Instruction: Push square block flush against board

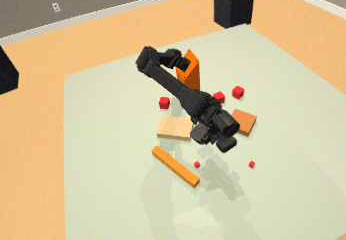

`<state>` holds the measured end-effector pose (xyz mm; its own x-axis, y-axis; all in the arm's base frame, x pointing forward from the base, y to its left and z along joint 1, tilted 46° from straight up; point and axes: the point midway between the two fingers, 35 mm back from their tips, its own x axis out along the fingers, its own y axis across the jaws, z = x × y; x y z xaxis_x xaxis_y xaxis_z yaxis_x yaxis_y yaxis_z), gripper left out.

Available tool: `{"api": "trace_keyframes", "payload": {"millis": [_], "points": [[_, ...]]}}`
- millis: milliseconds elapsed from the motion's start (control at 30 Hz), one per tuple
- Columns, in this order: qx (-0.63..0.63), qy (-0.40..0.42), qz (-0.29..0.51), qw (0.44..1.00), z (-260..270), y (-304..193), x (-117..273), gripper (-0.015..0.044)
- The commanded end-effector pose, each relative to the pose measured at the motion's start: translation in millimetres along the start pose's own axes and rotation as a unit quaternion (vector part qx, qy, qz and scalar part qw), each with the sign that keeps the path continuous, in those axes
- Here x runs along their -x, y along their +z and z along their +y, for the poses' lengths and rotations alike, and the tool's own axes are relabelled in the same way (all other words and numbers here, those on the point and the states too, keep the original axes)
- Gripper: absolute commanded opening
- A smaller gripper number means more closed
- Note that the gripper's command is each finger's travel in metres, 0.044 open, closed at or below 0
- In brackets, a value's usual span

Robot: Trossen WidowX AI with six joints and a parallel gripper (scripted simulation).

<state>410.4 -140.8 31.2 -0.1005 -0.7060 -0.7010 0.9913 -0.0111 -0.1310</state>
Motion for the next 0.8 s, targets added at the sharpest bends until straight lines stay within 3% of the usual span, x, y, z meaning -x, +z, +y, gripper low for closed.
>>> {"api": "trace_keyframes", "payload": {"millis": [0, 200, 367, 767], "points": [[-0.058, -0.005, -0.006, 0.998, -10, 12, -6, 0.0000], [-0.082, -0.006, -0.007, 0.997, -13, 17, -11, 0.0000], [-0.082, -0.006, -0.008, 0.997, -14, 18, -63, 0.0000], [-0.082, -0.006, -0.008, 0.997, -15, 28, -63, 0.0000]]}}
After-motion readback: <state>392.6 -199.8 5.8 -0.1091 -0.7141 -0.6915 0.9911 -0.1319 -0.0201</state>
